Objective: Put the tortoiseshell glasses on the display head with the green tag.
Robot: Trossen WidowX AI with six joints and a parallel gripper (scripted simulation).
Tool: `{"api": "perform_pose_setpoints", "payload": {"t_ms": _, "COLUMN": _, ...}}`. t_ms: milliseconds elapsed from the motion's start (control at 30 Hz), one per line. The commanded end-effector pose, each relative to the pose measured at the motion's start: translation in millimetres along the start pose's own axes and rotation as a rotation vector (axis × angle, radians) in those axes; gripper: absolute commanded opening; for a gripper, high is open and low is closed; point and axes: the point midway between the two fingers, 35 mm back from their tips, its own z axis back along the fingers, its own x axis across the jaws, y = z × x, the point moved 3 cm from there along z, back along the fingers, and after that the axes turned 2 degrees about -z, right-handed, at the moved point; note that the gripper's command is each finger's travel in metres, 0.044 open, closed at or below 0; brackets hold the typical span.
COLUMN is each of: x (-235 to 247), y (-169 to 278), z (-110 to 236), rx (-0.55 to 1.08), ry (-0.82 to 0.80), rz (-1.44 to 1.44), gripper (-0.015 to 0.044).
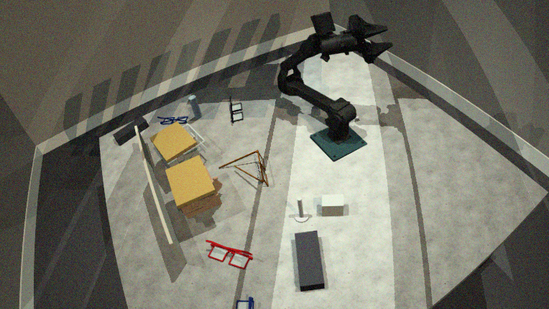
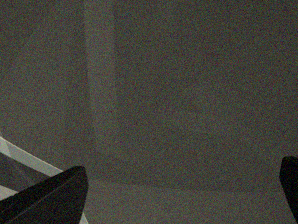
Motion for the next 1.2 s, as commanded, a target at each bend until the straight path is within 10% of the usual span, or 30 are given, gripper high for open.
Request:
{"api": "perform_pose_setpoints", "payload": {"t_ms": 0, "x": 0.0, "y": 0.0, "z": 0.0, "rx": 0.000, "ry": 0.000, "rz": 0.000, "gripper": 0.0426}}
{"api": "perform_pose_setpoints", "payload": {"t_ms": 233, "x": 0.0, "y": 0.0, "z": 0.0, "rx": 0.000, "ry": 0.000, "rz": 0.000, "gripper": 0.0440}}
{"api": "perform_pose_setpoints", "payload": {"t_ms": 800, "x": -32.6, "y": 203.7, "z": -28.0, "rx": 0.996, "ry": -0.347, "rz": 0.083, "gripper": 0.0000}}
{"api": "perform_pose_setpoints", "payload": {"t_ms": 1167, "x": -24.8, "y": 318.3, "z": 64.4, "rx": 1.390, "ry": -0.842, "rz": -0.141, "gripper": 0.0000}}
